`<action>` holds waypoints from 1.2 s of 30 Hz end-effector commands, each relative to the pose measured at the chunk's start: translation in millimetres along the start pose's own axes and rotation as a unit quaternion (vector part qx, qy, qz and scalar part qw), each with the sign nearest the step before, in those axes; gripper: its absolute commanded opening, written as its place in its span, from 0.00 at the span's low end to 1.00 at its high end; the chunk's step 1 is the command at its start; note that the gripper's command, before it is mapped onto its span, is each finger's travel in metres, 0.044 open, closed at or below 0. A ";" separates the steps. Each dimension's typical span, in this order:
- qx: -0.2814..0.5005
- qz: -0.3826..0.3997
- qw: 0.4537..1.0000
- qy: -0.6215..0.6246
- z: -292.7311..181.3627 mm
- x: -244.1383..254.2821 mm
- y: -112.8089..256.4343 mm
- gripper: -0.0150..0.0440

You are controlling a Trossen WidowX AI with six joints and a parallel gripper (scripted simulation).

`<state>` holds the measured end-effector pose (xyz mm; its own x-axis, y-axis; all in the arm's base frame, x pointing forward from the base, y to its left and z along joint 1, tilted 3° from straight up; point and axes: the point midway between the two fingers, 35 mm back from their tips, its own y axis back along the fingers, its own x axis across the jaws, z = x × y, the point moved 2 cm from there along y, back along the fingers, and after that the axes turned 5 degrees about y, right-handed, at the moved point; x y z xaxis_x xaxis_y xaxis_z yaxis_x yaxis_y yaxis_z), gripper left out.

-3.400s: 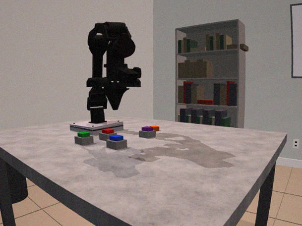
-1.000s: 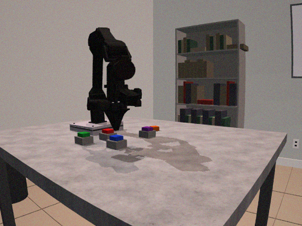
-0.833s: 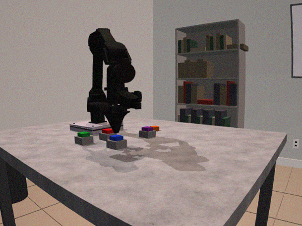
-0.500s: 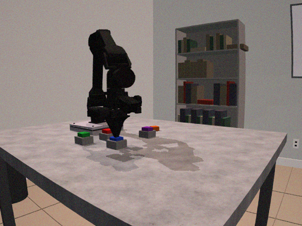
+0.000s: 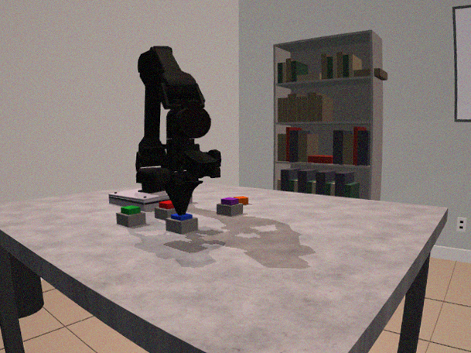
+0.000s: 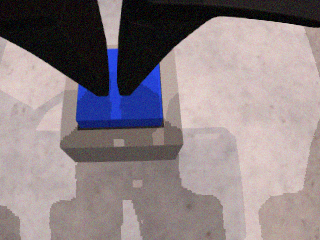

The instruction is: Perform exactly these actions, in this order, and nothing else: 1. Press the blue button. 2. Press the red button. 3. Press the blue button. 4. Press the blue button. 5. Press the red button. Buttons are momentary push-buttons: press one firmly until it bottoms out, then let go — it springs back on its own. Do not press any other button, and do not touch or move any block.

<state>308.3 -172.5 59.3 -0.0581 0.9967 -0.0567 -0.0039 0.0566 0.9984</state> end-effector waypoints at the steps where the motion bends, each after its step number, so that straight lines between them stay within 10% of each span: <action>1: 0.002 0.003 1.000 0.001 -1.2 1.3 -1.7 0.29; 17: 0.002 0.004 1.000 0.001 -0.5 0.4 90.6 0.29; 36: 0.005 0.006 1.000 0.002 -106.8 68.6 93.2 0.29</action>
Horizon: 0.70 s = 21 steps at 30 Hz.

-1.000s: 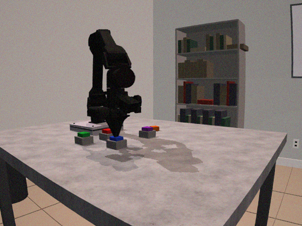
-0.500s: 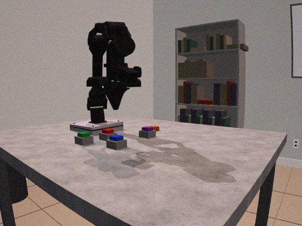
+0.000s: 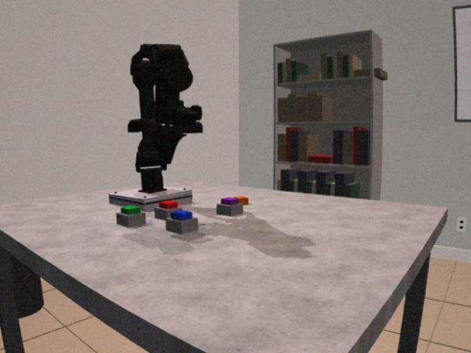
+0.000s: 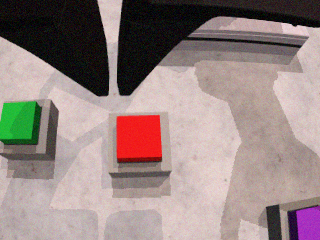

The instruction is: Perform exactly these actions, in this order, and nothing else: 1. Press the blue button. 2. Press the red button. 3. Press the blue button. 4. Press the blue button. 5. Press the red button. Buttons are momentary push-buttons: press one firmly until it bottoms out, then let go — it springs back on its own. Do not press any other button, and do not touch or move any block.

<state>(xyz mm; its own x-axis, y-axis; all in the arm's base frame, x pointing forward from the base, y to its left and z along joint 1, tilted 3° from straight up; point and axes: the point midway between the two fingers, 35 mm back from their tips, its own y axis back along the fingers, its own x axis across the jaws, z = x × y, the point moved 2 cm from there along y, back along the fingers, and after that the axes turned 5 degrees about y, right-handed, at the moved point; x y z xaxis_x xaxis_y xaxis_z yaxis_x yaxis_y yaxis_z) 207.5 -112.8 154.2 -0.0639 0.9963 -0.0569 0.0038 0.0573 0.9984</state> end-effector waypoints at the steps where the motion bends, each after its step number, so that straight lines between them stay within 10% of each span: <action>1: 0.001 0.006 1.000 -0.001 -9.7 8.7 -5.4 0.29; 21: 0.001 0.006 1.000 -0.001 -9.4 9.3 -79.7 0.29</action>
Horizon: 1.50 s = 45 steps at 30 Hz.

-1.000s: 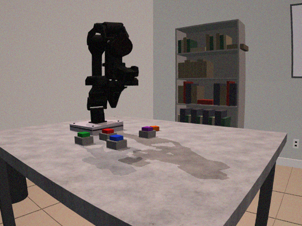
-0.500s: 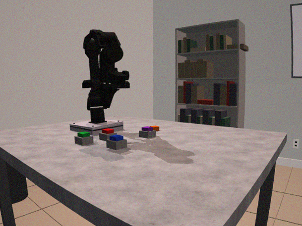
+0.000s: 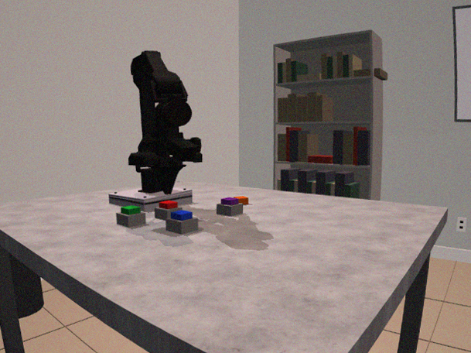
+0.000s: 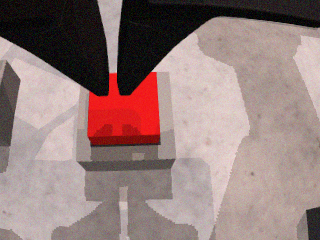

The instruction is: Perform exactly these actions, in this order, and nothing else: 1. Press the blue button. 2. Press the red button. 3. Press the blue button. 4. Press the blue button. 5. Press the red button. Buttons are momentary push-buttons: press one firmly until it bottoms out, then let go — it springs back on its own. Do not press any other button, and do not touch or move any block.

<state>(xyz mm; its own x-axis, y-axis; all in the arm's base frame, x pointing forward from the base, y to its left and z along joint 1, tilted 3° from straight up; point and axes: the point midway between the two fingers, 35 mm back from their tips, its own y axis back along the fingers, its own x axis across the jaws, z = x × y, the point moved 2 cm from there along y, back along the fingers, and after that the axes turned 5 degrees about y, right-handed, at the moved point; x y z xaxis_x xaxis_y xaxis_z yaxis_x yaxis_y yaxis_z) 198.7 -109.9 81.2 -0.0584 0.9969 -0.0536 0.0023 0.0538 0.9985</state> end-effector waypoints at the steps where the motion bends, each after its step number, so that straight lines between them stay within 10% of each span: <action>1: 0.002 0.004 1.000 0.001 -1.3 1.6 -8.6 0.29; 40: 0.002 0.004 1.000 0.001 -1.8 1.8 5.6 0.29; 45: 0.000 0.007 1.000 0.001 29.0 29.9 16.5 0.51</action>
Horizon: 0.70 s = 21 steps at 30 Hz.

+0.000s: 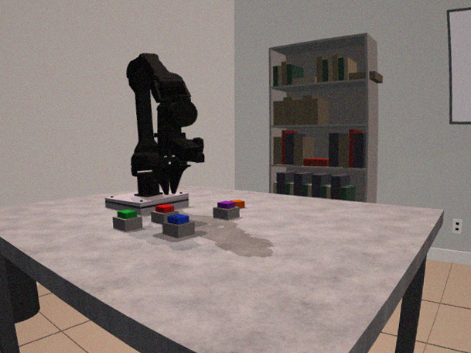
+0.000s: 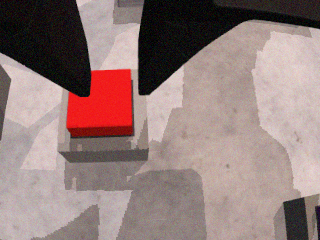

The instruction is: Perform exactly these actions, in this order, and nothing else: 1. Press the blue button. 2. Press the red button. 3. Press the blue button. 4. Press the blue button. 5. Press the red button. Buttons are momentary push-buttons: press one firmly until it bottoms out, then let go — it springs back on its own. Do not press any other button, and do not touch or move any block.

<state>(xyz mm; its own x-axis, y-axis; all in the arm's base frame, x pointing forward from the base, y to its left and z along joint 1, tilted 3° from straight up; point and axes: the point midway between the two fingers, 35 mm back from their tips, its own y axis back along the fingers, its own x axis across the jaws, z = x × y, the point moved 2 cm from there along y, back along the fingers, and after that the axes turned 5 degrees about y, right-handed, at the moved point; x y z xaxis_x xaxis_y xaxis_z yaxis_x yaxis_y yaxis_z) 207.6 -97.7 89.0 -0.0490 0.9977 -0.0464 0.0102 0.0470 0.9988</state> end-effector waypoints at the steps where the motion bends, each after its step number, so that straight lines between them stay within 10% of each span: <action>1: -0.004 0.004 1.000 0.006 27.2 28.5 11.2 0.56; 10: -0.006 0.010 1.000 0.006 74.7 137.8 37.9 0.93; 21: -0.004 0.013 1.000 0.006 56.5 290.0 63.8 0.93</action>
<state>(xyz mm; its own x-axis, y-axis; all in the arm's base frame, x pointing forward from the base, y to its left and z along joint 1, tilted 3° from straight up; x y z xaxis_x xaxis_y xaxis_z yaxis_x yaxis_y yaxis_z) 263.8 165.4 134.5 -0.0645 0.9977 -0.0231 -0.0023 0.0230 0.9997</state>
